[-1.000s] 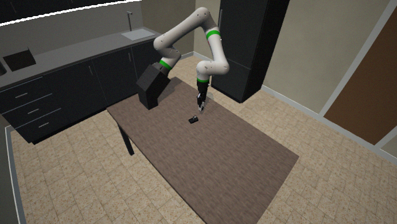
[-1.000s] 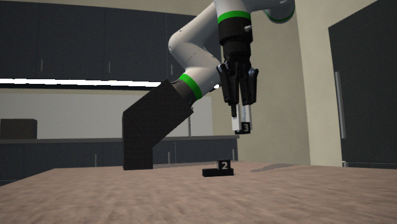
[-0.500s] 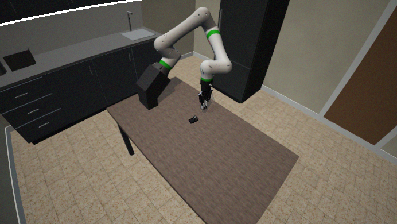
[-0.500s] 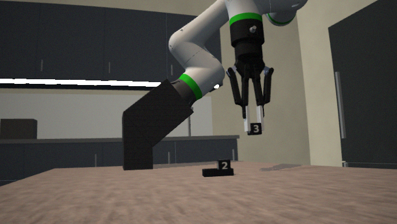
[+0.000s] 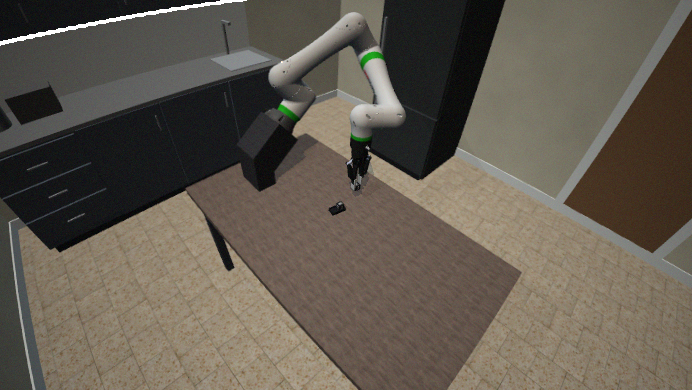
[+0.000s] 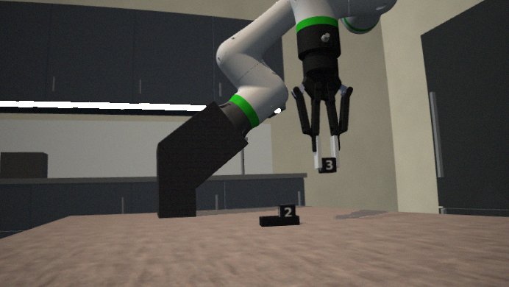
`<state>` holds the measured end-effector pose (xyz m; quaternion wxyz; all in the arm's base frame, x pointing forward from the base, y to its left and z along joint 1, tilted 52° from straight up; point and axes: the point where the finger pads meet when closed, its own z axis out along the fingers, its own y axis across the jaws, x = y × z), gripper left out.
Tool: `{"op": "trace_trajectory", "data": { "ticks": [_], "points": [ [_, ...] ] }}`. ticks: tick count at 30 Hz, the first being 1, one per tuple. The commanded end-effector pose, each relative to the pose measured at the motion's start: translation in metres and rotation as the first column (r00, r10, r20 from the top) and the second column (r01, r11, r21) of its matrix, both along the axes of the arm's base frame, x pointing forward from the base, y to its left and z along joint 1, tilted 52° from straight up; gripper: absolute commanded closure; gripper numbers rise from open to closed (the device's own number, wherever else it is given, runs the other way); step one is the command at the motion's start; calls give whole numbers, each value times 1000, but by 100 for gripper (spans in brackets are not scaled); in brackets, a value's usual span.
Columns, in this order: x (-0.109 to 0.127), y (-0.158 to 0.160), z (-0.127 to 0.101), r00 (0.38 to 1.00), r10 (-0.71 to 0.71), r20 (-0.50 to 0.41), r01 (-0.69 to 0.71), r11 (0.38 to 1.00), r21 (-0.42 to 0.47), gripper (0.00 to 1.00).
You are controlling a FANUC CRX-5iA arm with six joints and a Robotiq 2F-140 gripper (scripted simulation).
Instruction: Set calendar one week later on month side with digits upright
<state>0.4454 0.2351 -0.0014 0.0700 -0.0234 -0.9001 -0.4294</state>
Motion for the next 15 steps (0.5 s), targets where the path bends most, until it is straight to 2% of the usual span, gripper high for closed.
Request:
{"op": "trace_trajectory", "data": {
  "ticks": [1,15],
  "points": [
    [0,0,-1,1000,-1,-1,1,1000,0,84],
    [-3,29,-23,1000,-4,-5,4,1000,-1,84]
  ]
}}
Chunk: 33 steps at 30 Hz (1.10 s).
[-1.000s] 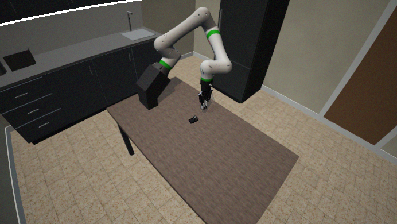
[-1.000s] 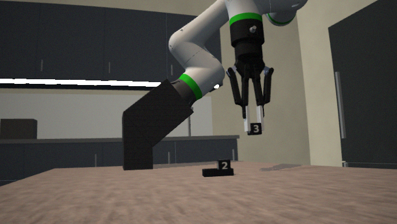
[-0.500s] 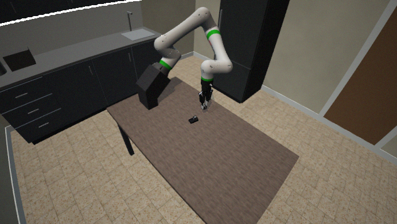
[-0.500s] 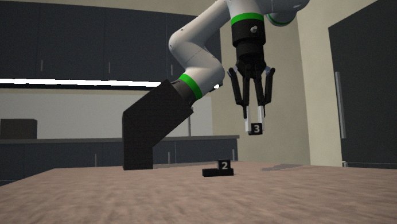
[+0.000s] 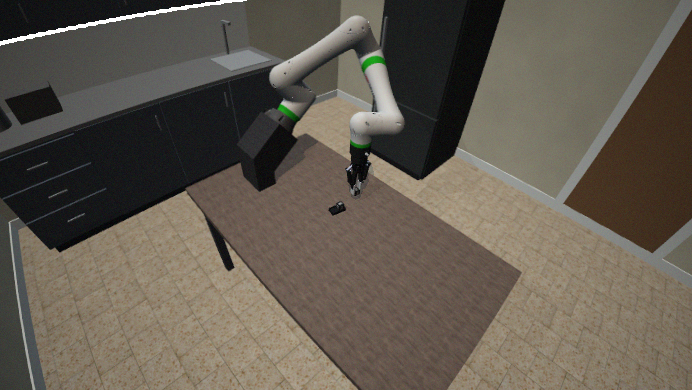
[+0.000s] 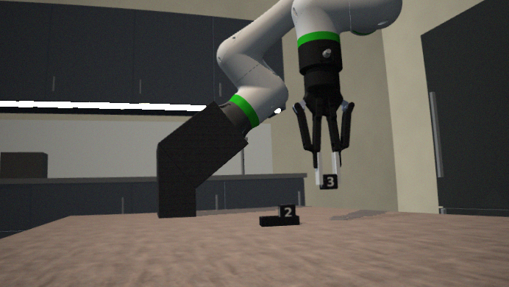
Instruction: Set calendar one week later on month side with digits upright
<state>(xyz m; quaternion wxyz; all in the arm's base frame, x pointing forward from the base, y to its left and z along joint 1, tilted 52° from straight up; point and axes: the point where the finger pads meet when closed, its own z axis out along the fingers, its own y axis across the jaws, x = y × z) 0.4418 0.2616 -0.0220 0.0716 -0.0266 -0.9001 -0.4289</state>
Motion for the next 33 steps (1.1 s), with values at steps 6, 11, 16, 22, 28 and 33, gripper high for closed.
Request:
{"op": "trace_trajectory", "data": {
  "ticks": [6,11,16,22,28,33],
  "points": [
    [-3,26,-20,1000,0,0,0,1000,0,84],
    [-5,41,-32,1000,0,0,0,1000,0,84],
    [-5,47,-36,1000,0,0,0,1000,0,84],
    [-6,49,-38,1000,0,0,0,1000,0,84],
    [-6,49,-38,1000,0,0,0,1000,0,84],
    [-6,49,-38,1000,0,0,0,1000,0,84]
  ]
}}
